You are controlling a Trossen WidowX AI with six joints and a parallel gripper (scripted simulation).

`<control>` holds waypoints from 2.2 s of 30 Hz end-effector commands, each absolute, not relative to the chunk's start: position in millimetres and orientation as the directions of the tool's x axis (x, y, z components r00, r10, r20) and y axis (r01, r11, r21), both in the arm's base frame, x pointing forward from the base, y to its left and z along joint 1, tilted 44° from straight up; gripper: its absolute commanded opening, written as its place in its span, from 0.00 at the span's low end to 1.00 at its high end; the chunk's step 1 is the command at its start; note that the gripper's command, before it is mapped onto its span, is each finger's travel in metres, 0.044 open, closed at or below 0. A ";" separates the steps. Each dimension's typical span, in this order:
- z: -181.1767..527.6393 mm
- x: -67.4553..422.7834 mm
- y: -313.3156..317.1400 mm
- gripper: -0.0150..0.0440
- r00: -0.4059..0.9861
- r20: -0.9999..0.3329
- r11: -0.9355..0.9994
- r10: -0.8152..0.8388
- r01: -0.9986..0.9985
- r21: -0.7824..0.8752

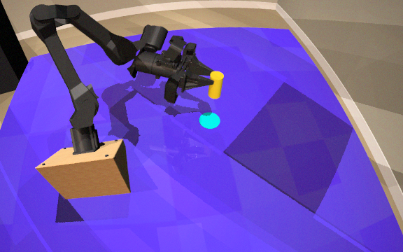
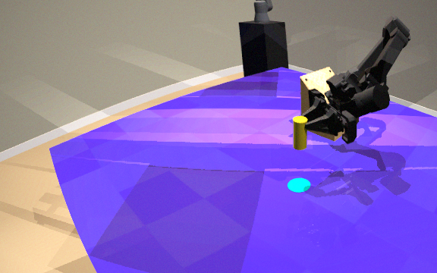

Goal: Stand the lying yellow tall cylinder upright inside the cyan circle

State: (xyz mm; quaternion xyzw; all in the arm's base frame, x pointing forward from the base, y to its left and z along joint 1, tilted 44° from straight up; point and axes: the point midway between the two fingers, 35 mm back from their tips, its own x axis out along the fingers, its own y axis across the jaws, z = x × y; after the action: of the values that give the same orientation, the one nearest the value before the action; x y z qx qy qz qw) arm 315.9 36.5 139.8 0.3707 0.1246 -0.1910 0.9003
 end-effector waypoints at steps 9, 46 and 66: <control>140.1 311.5 35.4 0.43 0.901 -0.347 0.638 -0.262 0.431 0.638; 78.1 313.5 94.7 0.43 0.899 -0.351 0.636 -0.261 0.434 0.638; 62.3 310.3 111.3 0.43 0.900 -0.353 0.636 -0.255 0.431 0.641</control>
State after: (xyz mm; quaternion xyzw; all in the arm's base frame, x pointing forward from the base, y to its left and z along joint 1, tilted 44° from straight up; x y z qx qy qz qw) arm 309.6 110.6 61.9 0.3799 0.1182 -0.1901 0.8975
